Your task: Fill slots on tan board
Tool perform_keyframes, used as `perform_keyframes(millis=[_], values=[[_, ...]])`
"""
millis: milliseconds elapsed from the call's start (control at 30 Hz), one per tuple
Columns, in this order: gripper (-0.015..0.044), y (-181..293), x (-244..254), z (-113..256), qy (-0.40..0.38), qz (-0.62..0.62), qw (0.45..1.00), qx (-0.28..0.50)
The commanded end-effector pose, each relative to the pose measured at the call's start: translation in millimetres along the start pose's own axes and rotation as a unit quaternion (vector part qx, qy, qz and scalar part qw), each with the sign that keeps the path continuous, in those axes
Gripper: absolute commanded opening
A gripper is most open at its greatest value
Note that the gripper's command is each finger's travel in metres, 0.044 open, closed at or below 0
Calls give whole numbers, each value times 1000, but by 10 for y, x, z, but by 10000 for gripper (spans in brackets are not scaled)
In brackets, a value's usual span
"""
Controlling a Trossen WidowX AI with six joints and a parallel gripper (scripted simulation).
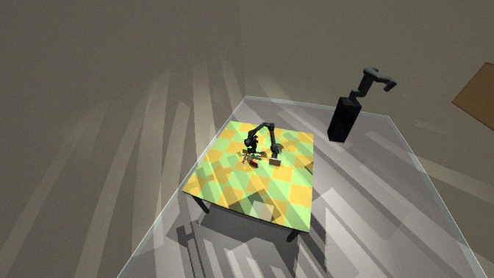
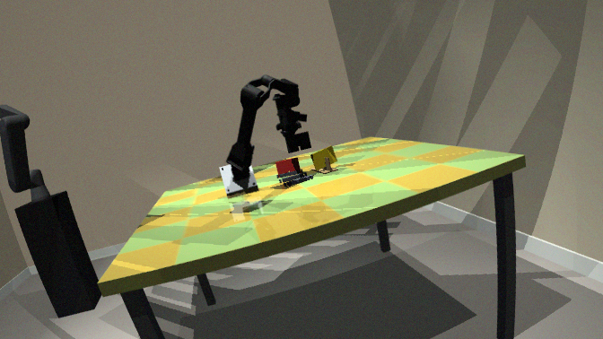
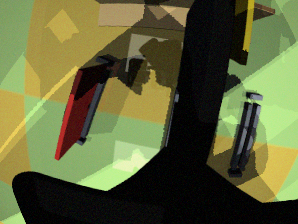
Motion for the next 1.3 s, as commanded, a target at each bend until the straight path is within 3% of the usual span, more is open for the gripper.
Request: perform_keyframes(millis=[0, 900, 1267], values=[[0, -106, 41, 10, 1, 2, 1000, -3], [0, -764, 249, -55, 6, 15, 1000, -7], [0, -785, 251, -230, 7, 15, 1000, -7]])
Point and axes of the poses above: the point midway between the two fingers, 35 mm back from their tips, its own z axis back along the fingers, its own x axis across the jaws, y = z × x, the point moved 1 cm from there along z, back along the fingers, and after that the axes turned 15 degrees about -z, right-handed, at the moved point
